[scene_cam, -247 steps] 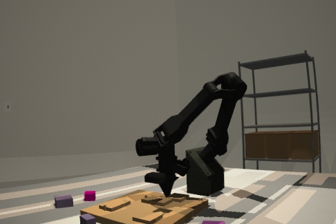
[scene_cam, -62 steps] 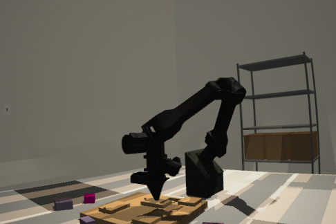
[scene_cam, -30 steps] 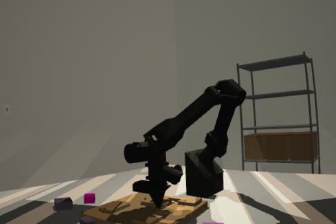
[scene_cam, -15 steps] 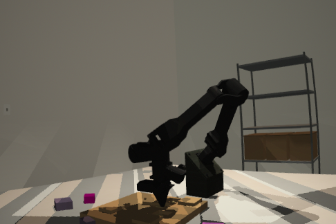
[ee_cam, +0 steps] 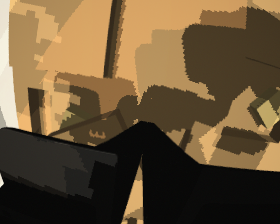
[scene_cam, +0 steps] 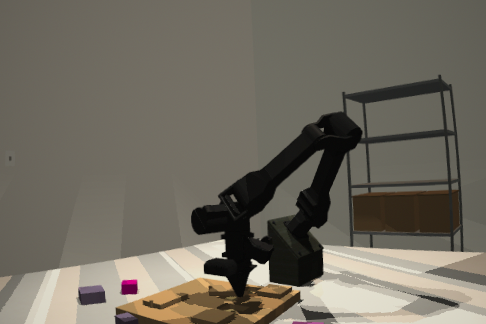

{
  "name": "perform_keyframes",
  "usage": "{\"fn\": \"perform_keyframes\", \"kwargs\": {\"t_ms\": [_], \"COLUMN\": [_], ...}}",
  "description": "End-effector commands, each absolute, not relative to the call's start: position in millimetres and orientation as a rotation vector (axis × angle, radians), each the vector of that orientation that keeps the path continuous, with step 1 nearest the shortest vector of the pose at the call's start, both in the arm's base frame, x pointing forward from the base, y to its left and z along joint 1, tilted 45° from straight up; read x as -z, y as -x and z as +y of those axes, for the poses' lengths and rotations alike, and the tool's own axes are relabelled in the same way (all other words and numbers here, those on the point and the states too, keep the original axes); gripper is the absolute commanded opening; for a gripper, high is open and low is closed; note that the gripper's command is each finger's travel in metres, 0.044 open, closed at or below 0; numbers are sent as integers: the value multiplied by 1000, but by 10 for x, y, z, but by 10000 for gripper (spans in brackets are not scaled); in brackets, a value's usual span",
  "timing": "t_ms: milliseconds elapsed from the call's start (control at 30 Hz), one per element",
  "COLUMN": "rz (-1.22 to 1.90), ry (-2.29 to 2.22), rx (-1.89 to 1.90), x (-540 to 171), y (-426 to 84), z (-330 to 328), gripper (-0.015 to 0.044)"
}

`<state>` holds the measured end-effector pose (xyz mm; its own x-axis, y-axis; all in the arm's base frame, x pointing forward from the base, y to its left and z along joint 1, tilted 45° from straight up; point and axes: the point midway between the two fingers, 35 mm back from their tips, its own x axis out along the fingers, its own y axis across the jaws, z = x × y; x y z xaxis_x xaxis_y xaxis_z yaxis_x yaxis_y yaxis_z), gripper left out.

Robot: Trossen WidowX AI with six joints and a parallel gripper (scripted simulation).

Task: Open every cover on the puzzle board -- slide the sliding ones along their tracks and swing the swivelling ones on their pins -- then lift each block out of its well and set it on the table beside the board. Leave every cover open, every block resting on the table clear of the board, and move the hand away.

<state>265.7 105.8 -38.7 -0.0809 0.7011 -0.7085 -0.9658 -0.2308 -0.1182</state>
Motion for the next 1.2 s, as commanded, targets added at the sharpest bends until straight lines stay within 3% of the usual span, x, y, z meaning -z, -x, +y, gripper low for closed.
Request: {"fn": "perform_keyframes", "kwargs": {"t_ms": [0,1167], "rz": [456,458], "ry": [792,791], "rx": [-1650,-1651], "x": [382,530], "y": [-2618,-2274], "z": [1047,860], "gripper": [0,0]}}
